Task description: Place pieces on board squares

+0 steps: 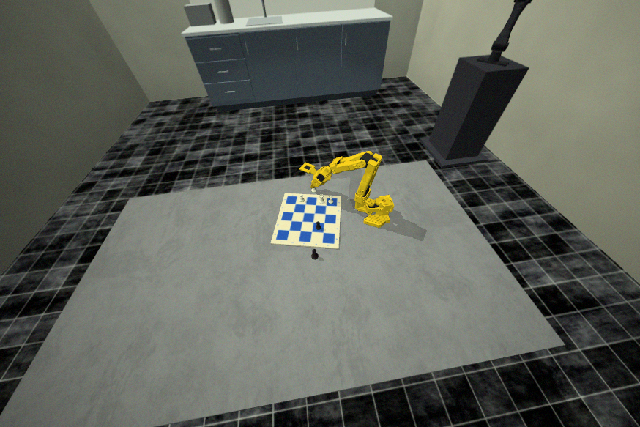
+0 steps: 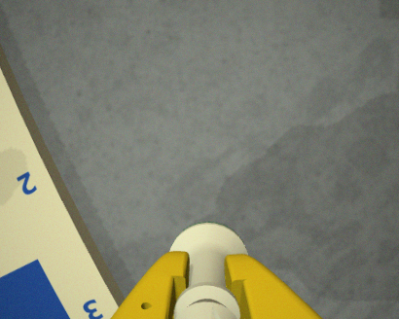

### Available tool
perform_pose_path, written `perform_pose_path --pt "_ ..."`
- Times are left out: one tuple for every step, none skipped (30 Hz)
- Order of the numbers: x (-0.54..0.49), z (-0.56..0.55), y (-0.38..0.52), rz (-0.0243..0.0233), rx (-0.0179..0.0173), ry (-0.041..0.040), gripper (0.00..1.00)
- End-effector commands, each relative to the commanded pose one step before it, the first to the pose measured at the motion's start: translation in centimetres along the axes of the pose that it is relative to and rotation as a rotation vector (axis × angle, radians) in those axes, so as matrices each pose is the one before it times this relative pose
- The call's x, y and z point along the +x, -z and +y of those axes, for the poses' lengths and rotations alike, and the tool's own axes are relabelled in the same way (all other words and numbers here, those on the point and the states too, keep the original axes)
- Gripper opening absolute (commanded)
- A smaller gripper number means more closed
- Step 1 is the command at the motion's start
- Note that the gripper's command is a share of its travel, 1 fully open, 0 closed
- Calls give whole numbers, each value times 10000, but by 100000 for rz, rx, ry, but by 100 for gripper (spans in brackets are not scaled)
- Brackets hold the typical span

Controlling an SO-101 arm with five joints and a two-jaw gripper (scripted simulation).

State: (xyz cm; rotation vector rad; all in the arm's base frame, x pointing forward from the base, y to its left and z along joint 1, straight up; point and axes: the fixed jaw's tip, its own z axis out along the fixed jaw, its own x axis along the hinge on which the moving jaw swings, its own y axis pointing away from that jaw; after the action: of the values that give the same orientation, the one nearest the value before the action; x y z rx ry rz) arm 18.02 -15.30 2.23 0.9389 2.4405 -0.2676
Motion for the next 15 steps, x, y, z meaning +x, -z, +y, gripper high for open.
perform_pose_path --pt "-199 -1981 1082 345 384 -230 0" --pt "-366 -138 584 -1 30 1 0" --pt "-433 -163 697 -3 35 1 0" --pt "-494 -190 812 -2 41 1 0" --pt "-557 -215 930 -3 46 1 0" --pt "-611 -242 1046 -2 52 1 0" --pt "-664 -266 1163 -3 57 1 0" --pt "-706 -291 1276 -2 62 2 0" --pt "-780 -212 1356 -4 45 1 0" --pt "-883 -12 1394 -4 0 0 0" --pt "-915 -12 1489 -5 0 0 0" --pt "-934 -13 1574 -4 0 0 0" --pt "-948 -12 1653 -5 0 0 0" --pt "-949 -13 1721 -3 0 0 0" --pt "-1020 -13 1712 -5 0 0 0"
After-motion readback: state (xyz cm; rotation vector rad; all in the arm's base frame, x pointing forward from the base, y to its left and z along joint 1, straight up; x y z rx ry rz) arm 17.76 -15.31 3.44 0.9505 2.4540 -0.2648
